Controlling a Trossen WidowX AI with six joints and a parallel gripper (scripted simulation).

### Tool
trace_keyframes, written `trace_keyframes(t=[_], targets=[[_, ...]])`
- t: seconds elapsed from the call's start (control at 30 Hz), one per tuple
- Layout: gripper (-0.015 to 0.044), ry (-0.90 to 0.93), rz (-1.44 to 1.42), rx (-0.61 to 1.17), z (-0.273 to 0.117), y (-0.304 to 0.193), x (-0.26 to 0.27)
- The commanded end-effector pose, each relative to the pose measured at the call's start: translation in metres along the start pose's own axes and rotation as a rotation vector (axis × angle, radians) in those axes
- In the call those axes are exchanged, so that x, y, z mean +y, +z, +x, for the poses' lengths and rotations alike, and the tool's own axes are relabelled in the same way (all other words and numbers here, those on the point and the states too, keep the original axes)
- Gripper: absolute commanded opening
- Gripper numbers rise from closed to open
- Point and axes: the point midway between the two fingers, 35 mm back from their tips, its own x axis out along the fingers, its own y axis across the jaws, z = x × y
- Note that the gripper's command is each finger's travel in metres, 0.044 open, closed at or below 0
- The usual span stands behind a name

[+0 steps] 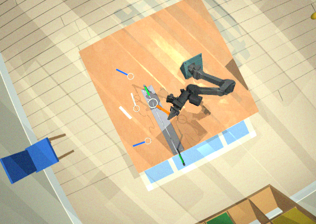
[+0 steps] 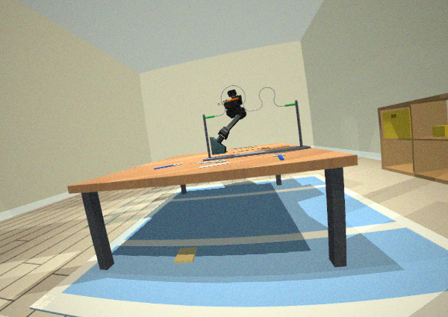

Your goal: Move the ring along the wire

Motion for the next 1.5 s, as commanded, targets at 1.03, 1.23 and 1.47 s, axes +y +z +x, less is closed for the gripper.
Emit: trace_keyframes(t=[1.03, 1.23, 1.47], targets=[[-0.015, -0.006, -0.022, 0.01, -0.002, -0.006, -0.036], [-0.015, -0.064, -0.129, 0.024, -0.006, -0.004, -0.056], [-0.015, -0.141, -0.272, 0.043, -0.012, 0.001, -0.081]])
